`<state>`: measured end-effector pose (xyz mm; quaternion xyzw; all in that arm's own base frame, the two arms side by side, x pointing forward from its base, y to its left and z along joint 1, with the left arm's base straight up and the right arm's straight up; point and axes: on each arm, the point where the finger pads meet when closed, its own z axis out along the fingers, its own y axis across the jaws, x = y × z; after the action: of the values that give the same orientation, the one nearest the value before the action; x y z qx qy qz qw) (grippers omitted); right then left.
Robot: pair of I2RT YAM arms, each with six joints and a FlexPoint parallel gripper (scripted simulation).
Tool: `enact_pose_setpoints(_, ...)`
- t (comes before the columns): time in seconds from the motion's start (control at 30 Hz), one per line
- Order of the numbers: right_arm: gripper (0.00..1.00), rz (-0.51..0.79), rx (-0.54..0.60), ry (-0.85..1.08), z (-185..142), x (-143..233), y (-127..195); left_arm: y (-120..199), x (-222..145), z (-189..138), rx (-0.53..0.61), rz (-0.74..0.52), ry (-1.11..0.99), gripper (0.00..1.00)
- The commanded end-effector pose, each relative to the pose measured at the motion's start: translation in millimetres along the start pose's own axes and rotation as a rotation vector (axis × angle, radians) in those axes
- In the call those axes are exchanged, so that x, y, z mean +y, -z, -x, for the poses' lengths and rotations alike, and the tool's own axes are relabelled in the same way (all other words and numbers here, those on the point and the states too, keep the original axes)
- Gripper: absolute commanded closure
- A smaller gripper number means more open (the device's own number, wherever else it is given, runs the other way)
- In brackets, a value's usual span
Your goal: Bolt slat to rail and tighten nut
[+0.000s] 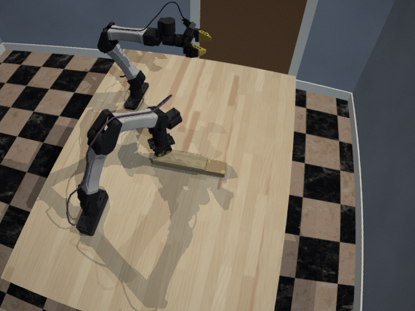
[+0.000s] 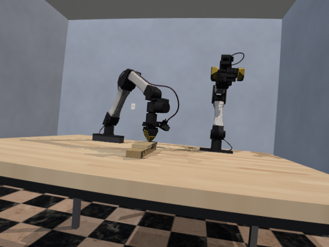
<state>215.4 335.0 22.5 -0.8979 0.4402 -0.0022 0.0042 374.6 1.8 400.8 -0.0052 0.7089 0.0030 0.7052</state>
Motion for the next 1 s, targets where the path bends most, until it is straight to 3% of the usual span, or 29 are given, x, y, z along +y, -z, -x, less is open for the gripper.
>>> enact_pose_setpoints(0.0, 0.86, -0.017, -0.007, 0.002, 1.7, -3.1, 4.7, 1.9, -0.7, 7.5, -0.02, -0.002, -0.001, 0.0)
enact_pose_setpoints(0.43, 0.86, -0.015, -0.007, -0.032, 1.6, -3.0, 4.0, 1.9, -0.7, 7.5, -0.02, -0.002, -0.001, 0.0)
enact_pose_setpoints(0.9, 0.86, 0.009, 0.005, -0.584, 1.2, -2.0, -1.7, 1.9, -0.7, 7.5, -0.02, -0.002, -0.001, 0.0)
enact_pose_setpoints(0.97, 0.86, 0.009, 0.005, -0.584, 1.2, -2.0, -1.7, 1.9, -0.7, 7.5, -0.02, -0.002, -0.001, 0.0)
